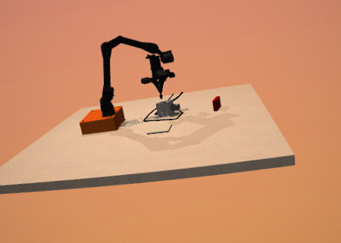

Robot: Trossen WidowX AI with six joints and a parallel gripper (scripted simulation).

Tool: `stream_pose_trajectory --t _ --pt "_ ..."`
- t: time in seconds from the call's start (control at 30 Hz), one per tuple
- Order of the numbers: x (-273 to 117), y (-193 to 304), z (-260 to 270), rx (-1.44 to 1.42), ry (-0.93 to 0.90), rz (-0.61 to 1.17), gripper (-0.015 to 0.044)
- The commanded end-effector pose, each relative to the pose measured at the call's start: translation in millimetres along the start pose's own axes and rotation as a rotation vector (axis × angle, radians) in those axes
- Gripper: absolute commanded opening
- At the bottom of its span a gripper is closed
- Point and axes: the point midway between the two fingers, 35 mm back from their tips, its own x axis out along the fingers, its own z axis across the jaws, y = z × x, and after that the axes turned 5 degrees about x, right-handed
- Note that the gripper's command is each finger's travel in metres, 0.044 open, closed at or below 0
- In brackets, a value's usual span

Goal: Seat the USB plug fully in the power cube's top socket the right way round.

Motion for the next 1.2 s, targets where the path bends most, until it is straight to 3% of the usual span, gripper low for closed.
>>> stream_pose_trajectory --t 0.0,1.17 --pt "0.3 0.1 -0.1 -0.125 0.000 0.000 0.0000" --pt "0.3 0.1 0.0 -1.041 0.000 0.000 0.0000"
